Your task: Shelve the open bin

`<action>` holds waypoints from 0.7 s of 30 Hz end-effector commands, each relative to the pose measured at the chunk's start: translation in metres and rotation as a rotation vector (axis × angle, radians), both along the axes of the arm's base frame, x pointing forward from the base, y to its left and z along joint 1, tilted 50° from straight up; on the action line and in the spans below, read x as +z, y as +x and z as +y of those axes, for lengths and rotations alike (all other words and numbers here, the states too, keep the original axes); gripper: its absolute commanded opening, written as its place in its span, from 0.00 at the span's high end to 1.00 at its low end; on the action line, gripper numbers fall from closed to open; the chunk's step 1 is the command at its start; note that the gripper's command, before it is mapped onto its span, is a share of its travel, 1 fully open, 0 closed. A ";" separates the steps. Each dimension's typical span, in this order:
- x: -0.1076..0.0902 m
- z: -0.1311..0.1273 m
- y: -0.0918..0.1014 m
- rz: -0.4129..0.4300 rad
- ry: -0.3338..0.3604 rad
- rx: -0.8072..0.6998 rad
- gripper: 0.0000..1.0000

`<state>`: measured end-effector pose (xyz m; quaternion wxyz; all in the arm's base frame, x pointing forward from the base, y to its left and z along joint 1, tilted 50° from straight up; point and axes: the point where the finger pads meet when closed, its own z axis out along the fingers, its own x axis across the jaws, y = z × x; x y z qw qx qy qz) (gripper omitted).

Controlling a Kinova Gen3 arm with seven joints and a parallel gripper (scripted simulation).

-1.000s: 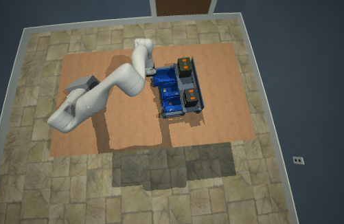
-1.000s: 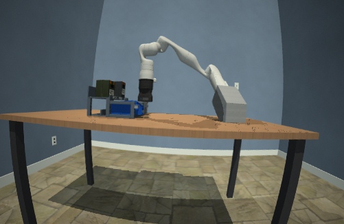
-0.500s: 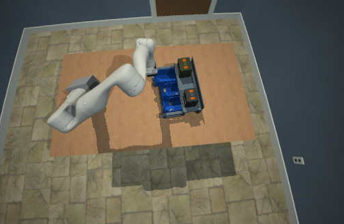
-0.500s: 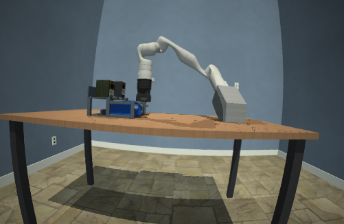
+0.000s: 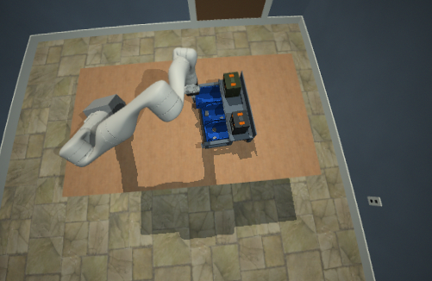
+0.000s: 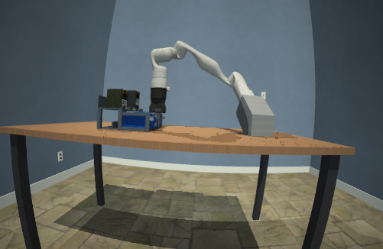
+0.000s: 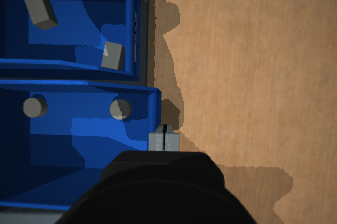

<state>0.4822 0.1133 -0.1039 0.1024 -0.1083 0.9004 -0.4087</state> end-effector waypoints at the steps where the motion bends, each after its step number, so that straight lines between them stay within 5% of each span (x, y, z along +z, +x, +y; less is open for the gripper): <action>1: 0.000 0.002 0.002 -0.002 0.002 0.001 1.00; 21: 0.002 0.005 0.014 -0.002 0.002 0.001 1.00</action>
